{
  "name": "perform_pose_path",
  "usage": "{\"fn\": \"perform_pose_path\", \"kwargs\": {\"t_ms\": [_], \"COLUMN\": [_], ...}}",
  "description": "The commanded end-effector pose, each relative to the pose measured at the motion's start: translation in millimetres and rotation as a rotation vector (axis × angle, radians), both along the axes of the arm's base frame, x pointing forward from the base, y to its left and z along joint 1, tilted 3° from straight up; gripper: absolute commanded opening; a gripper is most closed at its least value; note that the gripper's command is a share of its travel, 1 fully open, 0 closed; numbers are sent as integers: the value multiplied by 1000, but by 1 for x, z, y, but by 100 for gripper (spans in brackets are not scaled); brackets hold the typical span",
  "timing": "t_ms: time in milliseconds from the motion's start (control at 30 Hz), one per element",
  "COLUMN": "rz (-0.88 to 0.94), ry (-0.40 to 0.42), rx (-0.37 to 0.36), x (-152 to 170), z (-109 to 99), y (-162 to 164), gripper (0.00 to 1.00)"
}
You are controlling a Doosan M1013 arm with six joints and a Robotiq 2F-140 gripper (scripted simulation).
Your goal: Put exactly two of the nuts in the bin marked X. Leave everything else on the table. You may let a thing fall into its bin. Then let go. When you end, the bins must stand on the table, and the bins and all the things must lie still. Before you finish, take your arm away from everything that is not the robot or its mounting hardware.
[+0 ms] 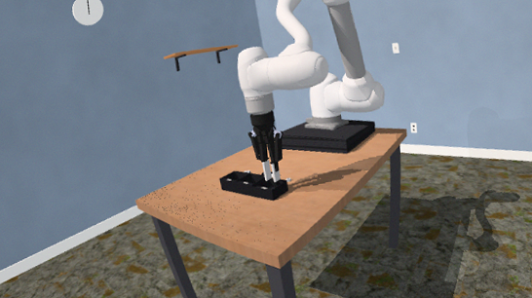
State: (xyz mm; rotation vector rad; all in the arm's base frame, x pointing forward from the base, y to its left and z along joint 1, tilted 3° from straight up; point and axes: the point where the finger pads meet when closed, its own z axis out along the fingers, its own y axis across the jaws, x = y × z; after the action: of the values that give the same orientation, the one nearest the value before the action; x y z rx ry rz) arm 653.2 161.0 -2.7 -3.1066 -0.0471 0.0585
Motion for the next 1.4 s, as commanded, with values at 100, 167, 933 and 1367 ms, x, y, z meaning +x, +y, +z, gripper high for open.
{"fn": "perform_pose_path", "kwargs": {"t_ms": [100, 167, 933, 1367], "rz": [-3, -3, -3, -3], "ry": [-8, -8, -8, -8], "rx": [3, 3, 3, 3], "x": [5, 5, 5, 5], "z": [24, 24, 24, 24], "y": [1, 1, 1, 1], "gripper": [20, 20, 20, 20]}}
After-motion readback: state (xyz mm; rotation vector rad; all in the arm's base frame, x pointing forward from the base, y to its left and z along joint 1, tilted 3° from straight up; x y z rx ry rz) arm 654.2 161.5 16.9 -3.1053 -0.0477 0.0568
